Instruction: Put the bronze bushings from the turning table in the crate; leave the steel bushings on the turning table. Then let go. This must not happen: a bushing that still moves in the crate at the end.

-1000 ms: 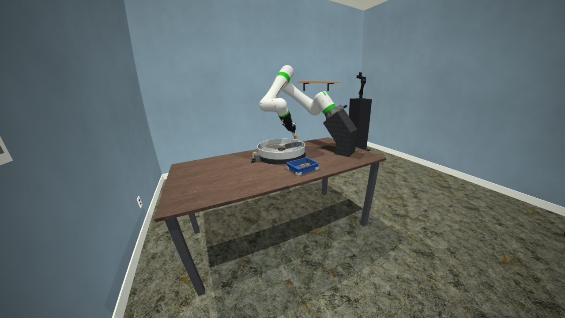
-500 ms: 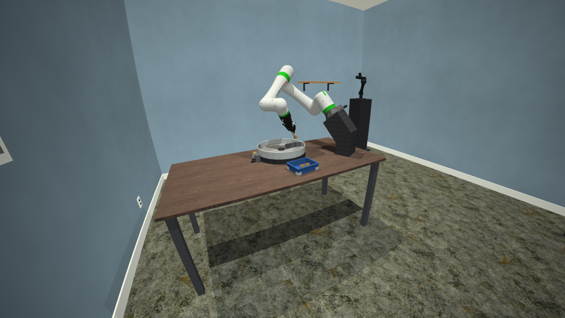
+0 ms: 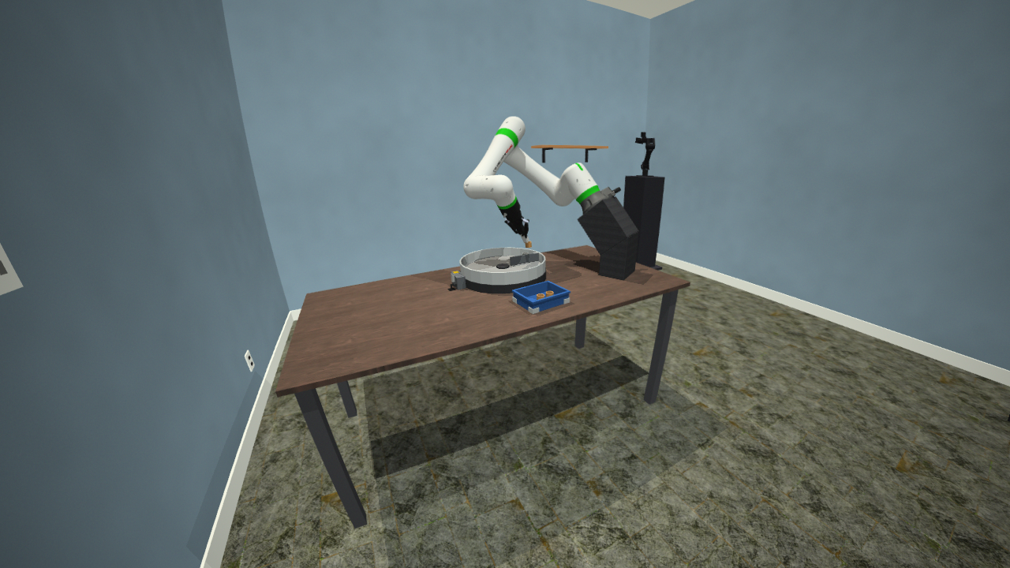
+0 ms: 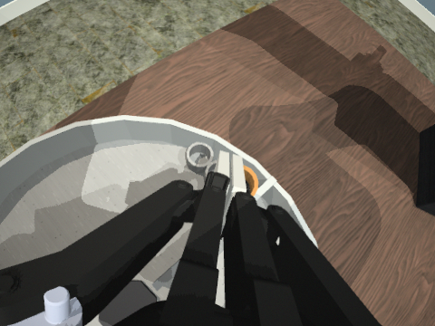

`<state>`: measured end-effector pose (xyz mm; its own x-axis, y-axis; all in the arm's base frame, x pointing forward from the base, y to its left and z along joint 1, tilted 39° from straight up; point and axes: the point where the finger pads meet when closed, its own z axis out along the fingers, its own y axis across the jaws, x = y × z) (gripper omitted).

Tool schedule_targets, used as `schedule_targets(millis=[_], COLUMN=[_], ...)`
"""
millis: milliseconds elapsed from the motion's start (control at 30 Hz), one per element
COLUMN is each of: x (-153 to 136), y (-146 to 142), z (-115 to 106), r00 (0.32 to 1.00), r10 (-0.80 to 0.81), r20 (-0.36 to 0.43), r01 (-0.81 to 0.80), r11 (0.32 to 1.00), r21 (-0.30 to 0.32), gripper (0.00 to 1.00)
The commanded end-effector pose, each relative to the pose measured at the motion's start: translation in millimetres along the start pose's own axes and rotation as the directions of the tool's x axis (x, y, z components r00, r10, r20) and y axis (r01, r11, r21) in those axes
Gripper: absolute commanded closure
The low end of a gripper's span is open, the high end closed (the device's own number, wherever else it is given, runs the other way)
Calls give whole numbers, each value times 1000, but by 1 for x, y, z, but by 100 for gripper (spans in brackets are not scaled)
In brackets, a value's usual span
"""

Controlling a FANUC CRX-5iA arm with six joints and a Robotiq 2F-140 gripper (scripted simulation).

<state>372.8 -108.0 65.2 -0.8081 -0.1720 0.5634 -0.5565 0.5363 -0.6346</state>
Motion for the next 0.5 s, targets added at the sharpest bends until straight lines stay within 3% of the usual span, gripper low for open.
schedule_targets(millis=[0,467], x=[0,-9], y=[0,6], z=[0,-7], r00=[1000,1000], r10=[0,0], r20=[0,0], r01=[0,0], r11=[1000,1000], r21=[0,0], gripper=[100,100])
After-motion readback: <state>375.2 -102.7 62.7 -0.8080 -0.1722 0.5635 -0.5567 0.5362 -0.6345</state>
